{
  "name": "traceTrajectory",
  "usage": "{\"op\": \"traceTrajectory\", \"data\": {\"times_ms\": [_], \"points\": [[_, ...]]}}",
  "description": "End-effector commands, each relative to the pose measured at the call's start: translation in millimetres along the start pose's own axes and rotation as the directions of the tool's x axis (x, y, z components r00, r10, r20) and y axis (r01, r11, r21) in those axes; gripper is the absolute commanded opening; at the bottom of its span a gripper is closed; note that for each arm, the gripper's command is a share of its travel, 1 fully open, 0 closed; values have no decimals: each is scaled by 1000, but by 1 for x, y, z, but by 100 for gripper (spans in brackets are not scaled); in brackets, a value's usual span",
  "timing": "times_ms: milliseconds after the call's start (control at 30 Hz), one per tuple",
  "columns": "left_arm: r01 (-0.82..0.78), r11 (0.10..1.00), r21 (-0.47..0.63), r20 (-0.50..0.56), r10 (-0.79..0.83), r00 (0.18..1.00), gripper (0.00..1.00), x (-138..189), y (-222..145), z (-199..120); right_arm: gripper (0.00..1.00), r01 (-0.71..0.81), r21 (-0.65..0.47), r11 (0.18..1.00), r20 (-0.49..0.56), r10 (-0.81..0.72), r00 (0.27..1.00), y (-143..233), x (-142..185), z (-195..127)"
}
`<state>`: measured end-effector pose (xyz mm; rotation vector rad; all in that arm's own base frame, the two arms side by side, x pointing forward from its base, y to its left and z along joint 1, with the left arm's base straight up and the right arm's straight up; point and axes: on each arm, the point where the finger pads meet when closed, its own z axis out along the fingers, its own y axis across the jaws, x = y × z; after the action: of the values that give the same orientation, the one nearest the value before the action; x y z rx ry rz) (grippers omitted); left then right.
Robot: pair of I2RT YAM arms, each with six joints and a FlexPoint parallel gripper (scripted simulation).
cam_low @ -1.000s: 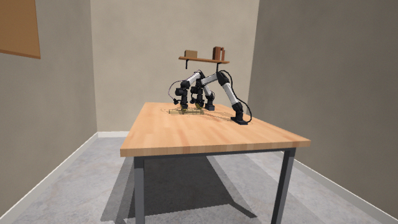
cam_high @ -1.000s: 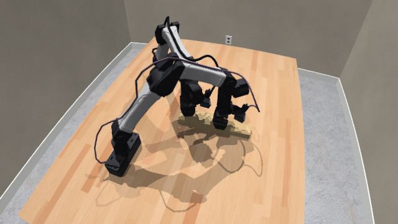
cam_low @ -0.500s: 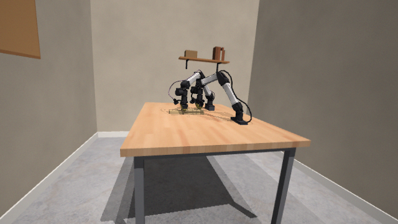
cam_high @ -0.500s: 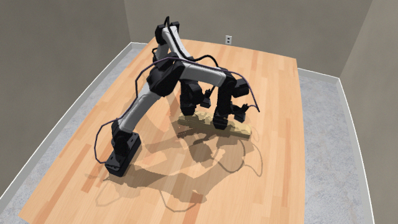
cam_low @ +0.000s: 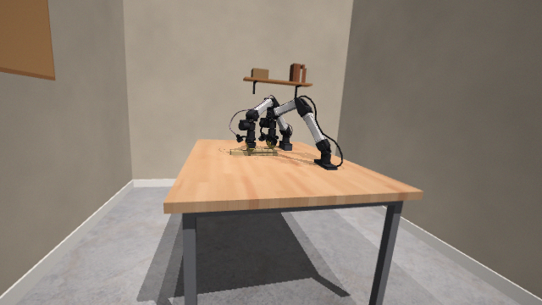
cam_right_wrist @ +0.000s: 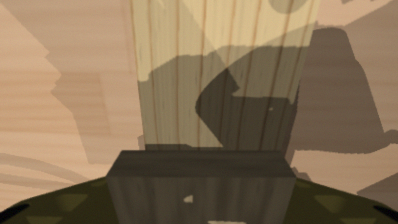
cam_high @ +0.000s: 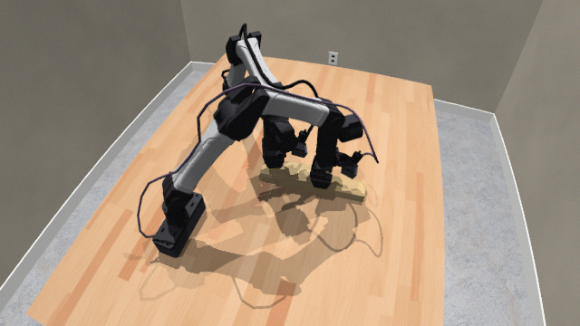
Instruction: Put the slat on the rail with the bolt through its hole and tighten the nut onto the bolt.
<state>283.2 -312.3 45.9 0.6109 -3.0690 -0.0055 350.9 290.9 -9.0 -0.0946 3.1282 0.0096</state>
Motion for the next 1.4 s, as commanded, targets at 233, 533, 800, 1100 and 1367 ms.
{"op": "traceTrajectory", "data": {"times_ms": [233,533,800,1100,1367], "points": [[-147,989,7,5,147,989,14,0,-1,-4,68,0,-8,1000,13,0,1000,1,-3,-5],[-484,875,3,9,484,875,14,1,1,-4,68,0,-8,1000,13,0,1000,1,-3,-5],[-678,735,7,20,677,735,14,0,0,-7,68,0,-8,1000,13,0,1000,1,-3,-5],[-893,450,1,37,893,449,14,0,-2,-10,68,0,-8,1000,13,0,1000,1,-3,-5],[-974,226,-9,40,974,225,14,1,-3,-11,68,0,-8,1000,13,0,1000,1,-3,-5]]}}
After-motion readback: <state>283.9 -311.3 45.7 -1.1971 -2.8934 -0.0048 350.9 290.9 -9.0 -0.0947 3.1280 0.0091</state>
